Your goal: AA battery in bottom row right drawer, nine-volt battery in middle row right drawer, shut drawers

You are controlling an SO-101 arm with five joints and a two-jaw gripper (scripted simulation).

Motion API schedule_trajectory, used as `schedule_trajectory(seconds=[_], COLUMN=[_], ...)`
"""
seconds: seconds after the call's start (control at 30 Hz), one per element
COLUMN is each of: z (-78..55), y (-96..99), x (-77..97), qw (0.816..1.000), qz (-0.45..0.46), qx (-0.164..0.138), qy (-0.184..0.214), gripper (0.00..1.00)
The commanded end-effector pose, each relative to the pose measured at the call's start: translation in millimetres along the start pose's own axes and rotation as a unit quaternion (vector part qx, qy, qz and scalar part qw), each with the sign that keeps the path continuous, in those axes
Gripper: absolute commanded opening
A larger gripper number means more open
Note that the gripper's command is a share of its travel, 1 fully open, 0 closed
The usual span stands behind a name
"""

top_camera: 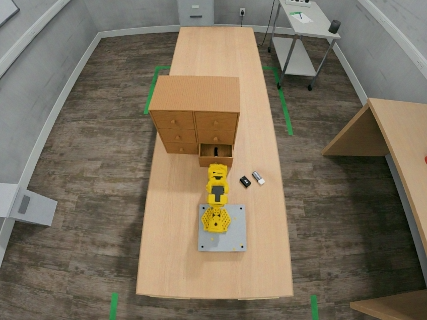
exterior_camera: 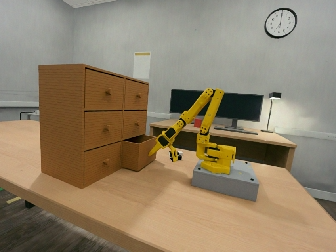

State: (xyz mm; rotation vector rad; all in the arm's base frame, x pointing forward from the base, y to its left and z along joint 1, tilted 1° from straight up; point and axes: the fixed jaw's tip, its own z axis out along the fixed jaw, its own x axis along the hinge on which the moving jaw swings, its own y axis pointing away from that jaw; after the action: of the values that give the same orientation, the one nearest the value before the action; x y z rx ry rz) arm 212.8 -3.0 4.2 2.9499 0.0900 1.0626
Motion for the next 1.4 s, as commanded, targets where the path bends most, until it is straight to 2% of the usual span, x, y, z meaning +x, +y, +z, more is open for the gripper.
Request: schedule_trajectory(seconds=[0.0, 0.83, 1.37], z=[0.5, 0.5, 0.5], y=[-2.3, -2.3, -2.3], x=[-5.4, -5.4, -5.4], qw=[1.0, 1.0, 1.0], qz=[-0.004, -0.004, -0.004], qx=[0.004, 0.004, 0.004], qy=[-0.009, -0.009, -0.009], gripper=[0.16, 0.0, 0.0])
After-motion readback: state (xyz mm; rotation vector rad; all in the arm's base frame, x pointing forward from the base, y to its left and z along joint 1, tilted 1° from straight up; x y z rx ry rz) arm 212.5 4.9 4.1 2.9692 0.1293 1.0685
